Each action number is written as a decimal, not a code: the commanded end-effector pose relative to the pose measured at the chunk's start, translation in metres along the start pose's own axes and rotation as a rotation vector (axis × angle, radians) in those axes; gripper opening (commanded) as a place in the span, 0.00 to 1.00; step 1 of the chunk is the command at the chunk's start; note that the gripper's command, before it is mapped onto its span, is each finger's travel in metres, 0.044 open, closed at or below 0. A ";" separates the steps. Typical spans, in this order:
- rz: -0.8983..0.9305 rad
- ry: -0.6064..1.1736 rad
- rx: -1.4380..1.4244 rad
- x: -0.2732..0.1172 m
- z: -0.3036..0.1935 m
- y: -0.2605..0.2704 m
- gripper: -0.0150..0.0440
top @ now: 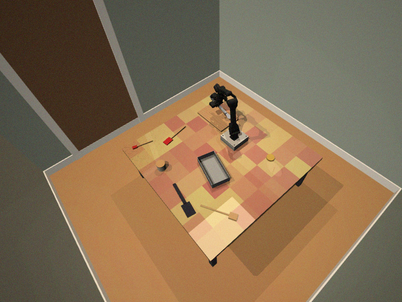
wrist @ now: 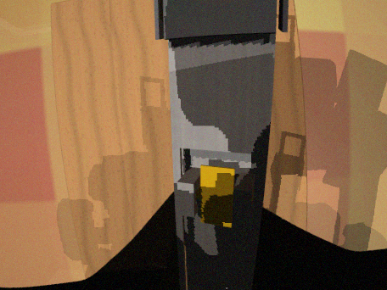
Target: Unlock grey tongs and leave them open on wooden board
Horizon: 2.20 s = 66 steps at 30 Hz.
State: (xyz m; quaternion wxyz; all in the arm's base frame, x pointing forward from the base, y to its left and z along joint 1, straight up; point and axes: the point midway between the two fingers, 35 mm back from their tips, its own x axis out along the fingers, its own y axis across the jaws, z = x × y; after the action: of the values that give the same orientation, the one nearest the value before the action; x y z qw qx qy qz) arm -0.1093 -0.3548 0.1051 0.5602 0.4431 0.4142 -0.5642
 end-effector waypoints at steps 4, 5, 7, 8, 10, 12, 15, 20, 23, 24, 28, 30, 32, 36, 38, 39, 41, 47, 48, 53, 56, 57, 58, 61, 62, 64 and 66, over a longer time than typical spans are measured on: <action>0.012 -0.182 0.028 -0.019 0.006 -0.002 0.00; 0.014 -0.207 0.030 -0.022 0.007 -0.002 0.00; 0.017 -0.256 0.034 -0.026 0.008 -0.003 0.00; 0.018 -0.281 0.036 -0.029 0.008 -0.003 0.00; 0.021 -0.330 0.038 -0.034 0.009 -0.004 0.00; 0.023 -0.379 0.039 -0.039 0.009 -0.004 0.00; 0.025 -0.452 0.037 -0.048 0.009 -0.004 0.00; 0.027 -0.572 0.029 -0.062 0.008 -0.004 0.00; 0.027 -0.643 0.020 -0.071 0.007 -0.003 0.00; 0.027 -0.667 0.017 -0.074 0.006 -0.003 0.00; 0.025 -0.759 0.000 -0.086 0.003 -0.001 0.00; 0.023 -0.804 -0.010 -0.091 0.001 0.000 0.00; 0.021 -0.849 -0.022 -0.097 -0.002 0.002 0.00; 0.014 -0.938 -0.051 -0.109 -0.008 0.005 0.00; 0.011 -0.966 -0.061 -0.112 -0.010 0.006 0.00; 0.011 -0.970 -0.063 -0.113 -0.010 0.007 0.00; 0.011 -0.970 -0.063 -0.113 -0.010 0.007 0.00; 0.011 -0.970 -0.063 -0.113 -0.010 0.007 0.00; 0.011 -0.970 -0.063 -0.113 -0.010 0.007 0.00; 0.011 -0.970 -0.063 -0.113 -0.010 0.007 0.00; 0.011 -0.970 -0.063 -0.113 -0.010 0.007 0.00; 0.011 -0.970 -0.063 -0.113 -0.010 0.007 0.00; 0.011 -0.970 -0.063 -0.113 -0.010 0.007 0.00; 0.011 -0.970 -0.063 -0.113 -0.010 0.007 0.00; 0.011 -0.970 -0.063 -0.113 -0.010 0.007 0.00; 0.011 -0.970 -0.063 -0.113 -0.010 0.007 0.00; 0.011 -0.970 -0.063 -0.113 -0.010 0.007 0.00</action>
State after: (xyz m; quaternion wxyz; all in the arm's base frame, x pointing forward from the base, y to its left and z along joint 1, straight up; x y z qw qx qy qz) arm -0.1053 -0.3153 0.2081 0.7029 0.1186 0.1234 -0.6904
